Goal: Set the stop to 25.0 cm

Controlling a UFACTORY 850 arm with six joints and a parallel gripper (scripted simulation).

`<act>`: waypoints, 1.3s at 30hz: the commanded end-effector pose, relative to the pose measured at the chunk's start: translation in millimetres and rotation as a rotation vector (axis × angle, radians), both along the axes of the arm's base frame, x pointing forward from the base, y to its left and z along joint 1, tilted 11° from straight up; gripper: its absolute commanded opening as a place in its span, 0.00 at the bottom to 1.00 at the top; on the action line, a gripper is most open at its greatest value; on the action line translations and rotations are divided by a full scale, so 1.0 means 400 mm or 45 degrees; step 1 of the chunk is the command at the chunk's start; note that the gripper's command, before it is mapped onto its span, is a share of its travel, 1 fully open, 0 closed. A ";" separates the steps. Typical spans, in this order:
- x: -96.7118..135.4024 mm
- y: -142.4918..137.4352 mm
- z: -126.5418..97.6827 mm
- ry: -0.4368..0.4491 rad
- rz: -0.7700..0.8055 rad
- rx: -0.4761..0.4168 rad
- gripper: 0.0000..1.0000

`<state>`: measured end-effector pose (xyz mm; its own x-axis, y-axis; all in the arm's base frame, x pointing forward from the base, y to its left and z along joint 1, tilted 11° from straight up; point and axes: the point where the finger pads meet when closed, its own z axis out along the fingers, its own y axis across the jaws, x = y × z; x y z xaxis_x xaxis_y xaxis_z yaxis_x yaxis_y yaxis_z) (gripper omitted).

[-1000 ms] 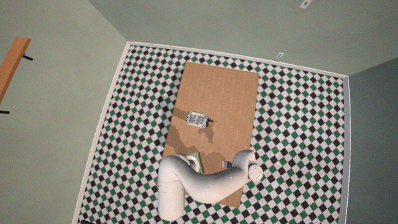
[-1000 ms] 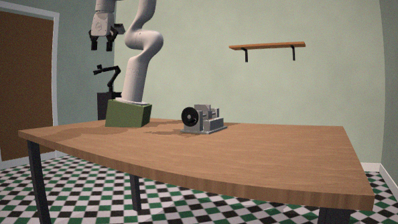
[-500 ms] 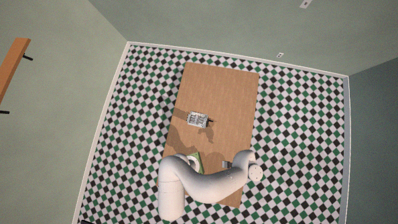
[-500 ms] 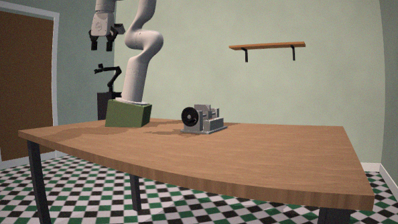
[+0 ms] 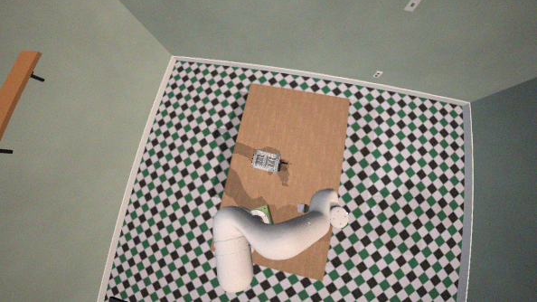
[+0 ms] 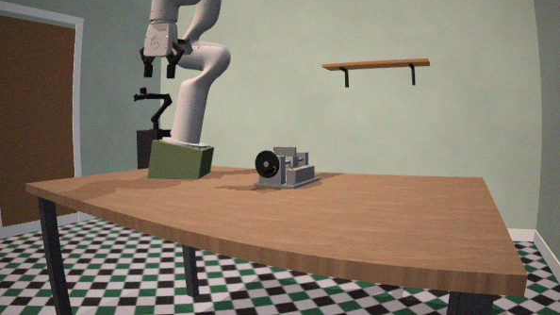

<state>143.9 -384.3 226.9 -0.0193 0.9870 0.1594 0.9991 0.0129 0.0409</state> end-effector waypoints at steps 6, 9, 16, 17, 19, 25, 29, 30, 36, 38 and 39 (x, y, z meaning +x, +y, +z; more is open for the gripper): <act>0.176 0.041 -0.038 -0.030 -0.034 -0.038 1.00; 0.263 0.079 -0.057 -0.048 -0.055 -0.052 1.00; 0.430 0.181 -0.096 -0.085 -0.104 -0.073 1.00; 0.430 0.181 -0.096 -0.085 -0.104 -0.073 1.00; 0.501 0.240 -0.114 -0.101 -0.128 -0.080 1.00; 0.562 0.298 -0.131 -0.116 -0.152 -0.085 1.00; 0.611 0.353 -0.145 -0.128 -0.174 -0.089 1.00; 0.647 0.400 -0.156 -0.138 -0.192 -0.092 1.00; 0.703 0.484 -0.176 -0.153 -0.223 -0.095 1.00; 0.704 0.485 -0.176 -0.154 -0.224 -0.095 1.00; 0.704 0.485 -0.176 -0.154 -0.224 -0.095 1.00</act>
